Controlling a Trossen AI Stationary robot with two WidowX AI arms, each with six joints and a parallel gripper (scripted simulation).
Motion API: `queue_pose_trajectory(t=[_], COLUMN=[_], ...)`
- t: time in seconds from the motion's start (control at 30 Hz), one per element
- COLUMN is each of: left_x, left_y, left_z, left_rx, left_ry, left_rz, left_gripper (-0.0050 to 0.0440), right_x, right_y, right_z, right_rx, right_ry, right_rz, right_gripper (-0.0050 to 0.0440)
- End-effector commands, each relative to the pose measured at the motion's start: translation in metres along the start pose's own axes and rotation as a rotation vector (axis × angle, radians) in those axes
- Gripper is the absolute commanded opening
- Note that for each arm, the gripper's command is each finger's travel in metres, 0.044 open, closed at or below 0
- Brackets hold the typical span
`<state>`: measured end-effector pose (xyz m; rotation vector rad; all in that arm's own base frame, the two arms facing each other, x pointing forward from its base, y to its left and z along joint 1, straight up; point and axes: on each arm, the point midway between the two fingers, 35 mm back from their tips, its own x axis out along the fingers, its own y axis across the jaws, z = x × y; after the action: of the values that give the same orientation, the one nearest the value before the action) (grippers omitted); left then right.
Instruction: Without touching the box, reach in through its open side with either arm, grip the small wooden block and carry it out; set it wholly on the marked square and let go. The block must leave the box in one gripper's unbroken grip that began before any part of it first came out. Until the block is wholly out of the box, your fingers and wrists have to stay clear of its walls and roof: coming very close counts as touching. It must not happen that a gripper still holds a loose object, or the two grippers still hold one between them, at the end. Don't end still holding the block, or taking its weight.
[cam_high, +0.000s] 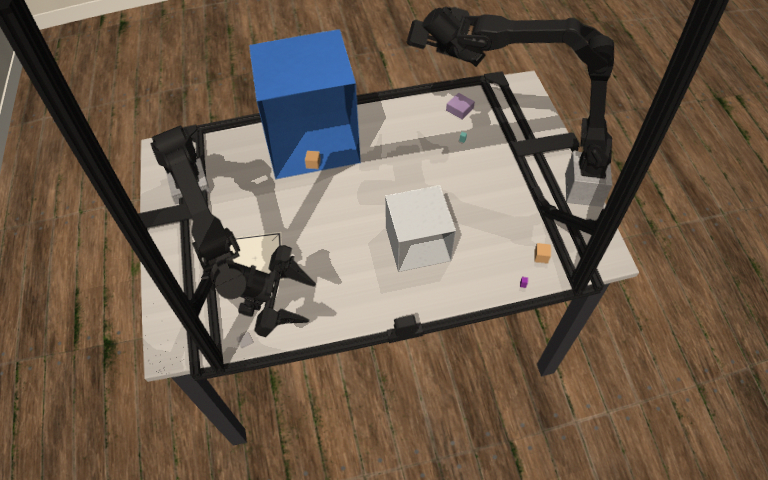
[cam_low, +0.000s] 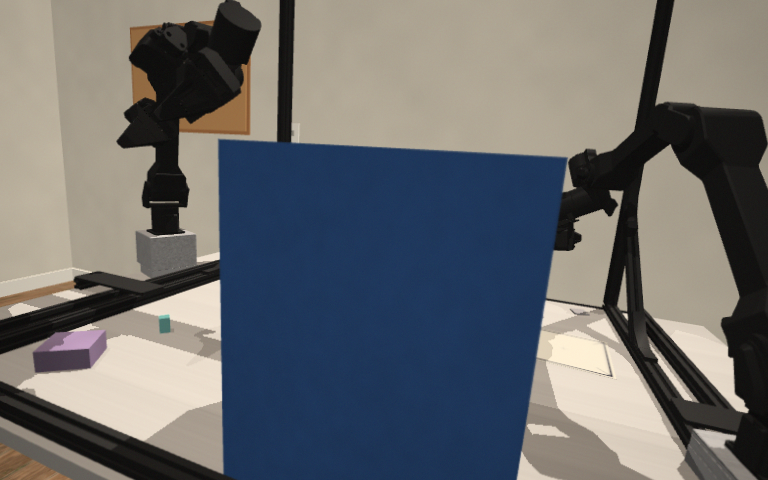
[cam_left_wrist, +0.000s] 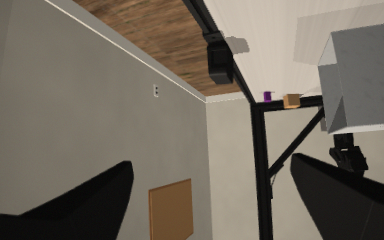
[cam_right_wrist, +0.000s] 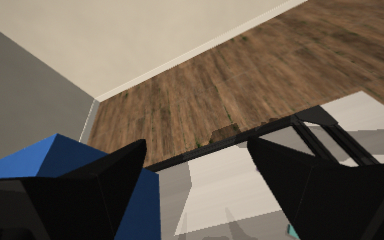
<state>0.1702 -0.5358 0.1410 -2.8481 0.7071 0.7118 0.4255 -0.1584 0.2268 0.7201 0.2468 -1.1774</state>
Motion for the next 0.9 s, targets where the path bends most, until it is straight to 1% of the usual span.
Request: queue_pose_trajectory(t=[0.0, 0.53, 0.57, 0.6, 0.67, 0.7, 0.77, 0.87], left_x=[0.0, 0.0, 0.001, 0.005, 0.016, 0.018, 0.021, 0.026], left_y=[0.0, 0.0, -0.003, -0.014, -0.054, -0.063, -0.084, -0.129], left_z=[0.0, 0.0, -0.003, -0.01, -0.038, -0.043, -0.055, -0.079], left_rx=[0.0, 0.0, -0.021, -0.083, -0.313, -0.363, -0.474, -0.688], left_ry=[0.0, 0.0, 0.0, 0.0, 0.008, 0.01, 0.018, 0.04], left_rz=[0.0, 0.0, -0.002, -0.006, -0.023, -0.027, -0.033, -0.045], left_gripper=[0.04, 0.04, 0.04, 0.04, 0.04, 0.04, 0.04, 0.04], right_x=[0.0, 0.0, 0.0, -0.001, -0.004, -0.006, -0.008, -0.012], right_y=[0.0, 0.0, 0.001, 0.003, 0.012, 0.017, 0.02, 0.027], right_z=[0.0, 0.0, -0.001, -0.004, -0.017, -0.024, -0.029, -0.041], right_rx=[0.0, 0.0, -0.004, -0.017, -0.065, -0.091, -0.111, -0.156], right_ry=[0.0, 0.0, 0.0, 0.0, -0.002, -0.004, -0.006, -0.011], right_rz=[0.0, 0.0, 0.004, 0.017, 0.065, 0.091, 0.111, 0.156], right_gripper=[0.04, 0.04, 0.04, 0.04, 0.04, 0.04, 0.04, 0.04])
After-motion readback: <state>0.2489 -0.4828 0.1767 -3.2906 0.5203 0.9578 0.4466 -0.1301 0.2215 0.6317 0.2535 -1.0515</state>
